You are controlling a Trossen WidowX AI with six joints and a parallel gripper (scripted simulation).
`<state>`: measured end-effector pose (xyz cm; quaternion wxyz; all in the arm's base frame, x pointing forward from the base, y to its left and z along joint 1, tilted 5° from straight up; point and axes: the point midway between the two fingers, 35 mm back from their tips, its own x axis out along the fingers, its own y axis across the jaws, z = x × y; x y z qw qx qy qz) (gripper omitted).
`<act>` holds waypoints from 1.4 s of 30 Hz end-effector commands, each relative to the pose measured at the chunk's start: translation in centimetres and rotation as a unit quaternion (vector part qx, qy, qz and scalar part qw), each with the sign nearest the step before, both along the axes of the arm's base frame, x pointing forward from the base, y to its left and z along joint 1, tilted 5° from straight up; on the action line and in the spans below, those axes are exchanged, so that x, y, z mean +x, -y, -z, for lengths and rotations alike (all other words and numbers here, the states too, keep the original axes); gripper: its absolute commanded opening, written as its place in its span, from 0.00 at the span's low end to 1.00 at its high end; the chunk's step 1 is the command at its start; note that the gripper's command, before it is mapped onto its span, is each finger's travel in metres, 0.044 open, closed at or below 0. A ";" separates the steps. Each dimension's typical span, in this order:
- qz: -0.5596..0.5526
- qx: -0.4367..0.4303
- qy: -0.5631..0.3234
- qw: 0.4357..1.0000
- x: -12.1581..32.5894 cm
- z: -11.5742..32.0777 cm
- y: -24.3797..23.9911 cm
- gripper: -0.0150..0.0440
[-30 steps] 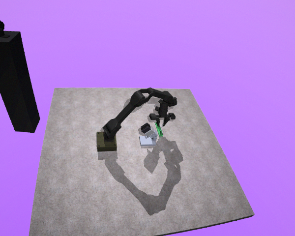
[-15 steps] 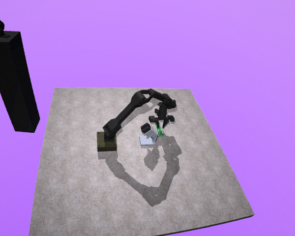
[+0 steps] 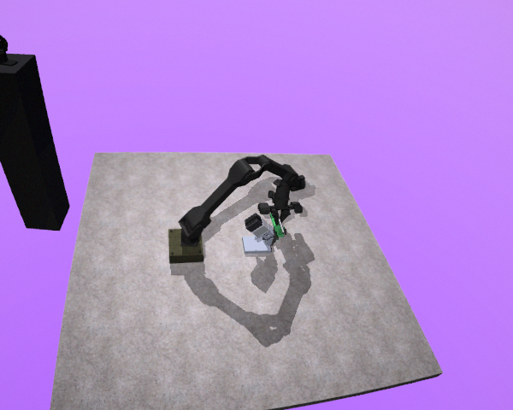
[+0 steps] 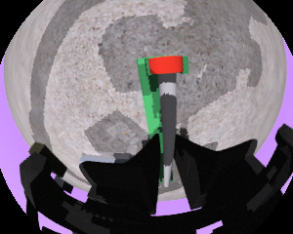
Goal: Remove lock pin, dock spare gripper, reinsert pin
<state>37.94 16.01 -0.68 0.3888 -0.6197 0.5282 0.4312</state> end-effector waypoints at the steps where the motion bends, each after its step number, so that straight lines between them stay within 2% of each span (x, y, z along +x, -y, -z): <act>1: -0.001 0.001 -0.001 1.000 0.0 0.1 0.0 0.27; 12: -0.001 0.001 -0.001 1.000 0.0 -0.4 -0.1 0.25; 32: -0.001 0.001 -0.001 1.000 -0.3 -6.8 -0.5 0.25; 42: 0.006 0.000 -0.001 1.000 -0.2 -6.3 -0.4 0.25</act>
